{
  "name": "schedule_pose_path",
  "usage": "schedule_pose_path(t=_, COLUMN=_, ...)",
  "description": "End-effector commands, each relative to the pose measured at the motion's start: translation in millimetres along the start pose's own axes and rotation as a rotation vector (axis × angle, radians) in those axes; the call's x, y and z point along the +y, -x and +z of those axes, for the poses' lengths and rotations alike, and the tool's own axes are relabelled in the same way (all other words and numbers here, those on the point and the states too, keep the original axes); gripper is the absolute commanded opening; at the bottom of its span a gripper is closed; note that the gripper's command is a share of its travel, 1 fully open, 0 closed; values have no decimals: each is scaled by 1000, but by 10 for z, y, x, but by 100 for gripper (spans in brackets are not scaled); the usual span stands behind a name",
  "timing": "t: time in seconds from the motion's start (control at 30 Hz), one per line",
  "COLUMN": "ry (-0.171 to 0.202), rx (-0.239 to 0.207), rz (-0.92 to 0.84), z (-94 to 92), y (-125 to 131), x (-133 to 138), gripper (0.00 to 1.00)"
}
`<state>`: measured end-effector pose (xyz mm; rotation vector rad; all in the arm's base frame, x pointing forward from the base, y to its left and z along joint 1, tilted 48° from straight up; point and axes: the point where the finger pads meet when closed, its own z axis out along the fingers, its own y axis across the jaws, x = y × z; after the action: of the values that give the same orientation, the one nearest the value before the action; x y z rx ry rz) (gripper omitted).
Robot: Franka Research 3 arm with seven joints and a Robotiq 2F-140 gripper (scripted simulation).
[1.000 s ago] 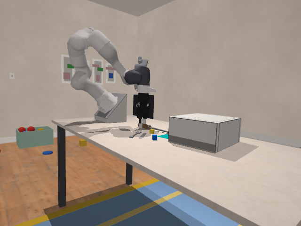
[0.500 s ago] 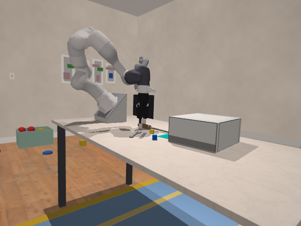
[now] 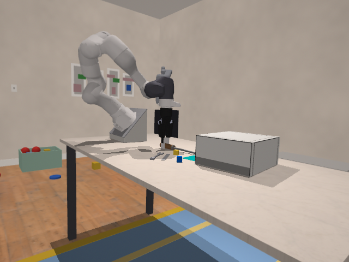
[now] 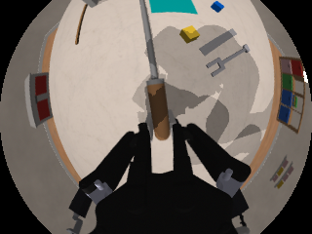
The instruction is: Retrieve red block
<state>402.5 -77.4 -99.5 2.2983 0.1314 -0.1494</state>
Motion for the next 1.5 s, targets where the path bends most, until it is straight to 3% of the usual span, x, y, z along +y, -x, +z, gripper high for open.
schedule_pose_path(t=0.0, ry=-3, rx=4, rz=12, z=-17, y=-13, x=-2, gripper=0)
schedule_pose_path(t=1.47, ry=-3, rx=4, rz=32, z=-15, y=232, x=428, gripper=0)
